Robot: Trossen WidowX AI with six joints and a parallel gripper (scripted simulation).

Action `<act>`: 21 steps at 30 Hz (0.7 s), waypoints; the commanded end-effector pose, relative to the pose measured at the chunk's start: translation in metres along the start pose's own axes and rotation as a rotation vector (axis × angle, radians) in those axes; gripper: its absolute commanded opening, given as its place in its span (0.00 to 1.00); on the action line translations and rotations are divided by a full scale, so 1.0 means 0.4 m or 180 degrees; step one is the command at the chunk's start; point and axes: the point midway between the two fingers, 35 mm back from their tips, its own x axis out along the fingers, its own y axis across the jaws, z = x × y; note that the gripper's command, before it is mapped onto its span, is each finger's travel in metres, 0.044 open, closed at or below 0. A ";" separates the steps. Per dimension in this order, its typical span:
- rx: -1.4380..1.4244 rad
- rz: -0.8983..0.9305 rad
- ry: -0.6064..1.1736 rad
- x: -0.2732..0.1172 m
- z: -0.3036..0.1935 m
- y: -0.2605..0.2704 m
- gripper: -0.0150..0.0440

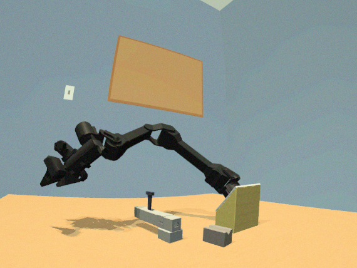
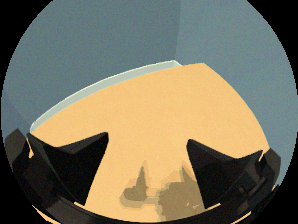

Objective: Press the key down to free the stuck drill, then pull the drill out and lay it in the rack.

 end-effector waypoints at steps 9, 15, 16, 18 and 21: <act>-0.0016 0.0018 0.0023 -0.003 -0.003 0.003 0.53; -0.0562 0.0497 0.0776 -0.130 -0.121 0.059 0.26; -0.0672 0.0567 0.0921 -0.158 -0.145 0.062 0.25; -0.0901 0.0686 0.1210 -0.218 -0.193 0.057 0.25; -0.1084 0.0758 0.1433 -0.266 -0.229 0.046 0.25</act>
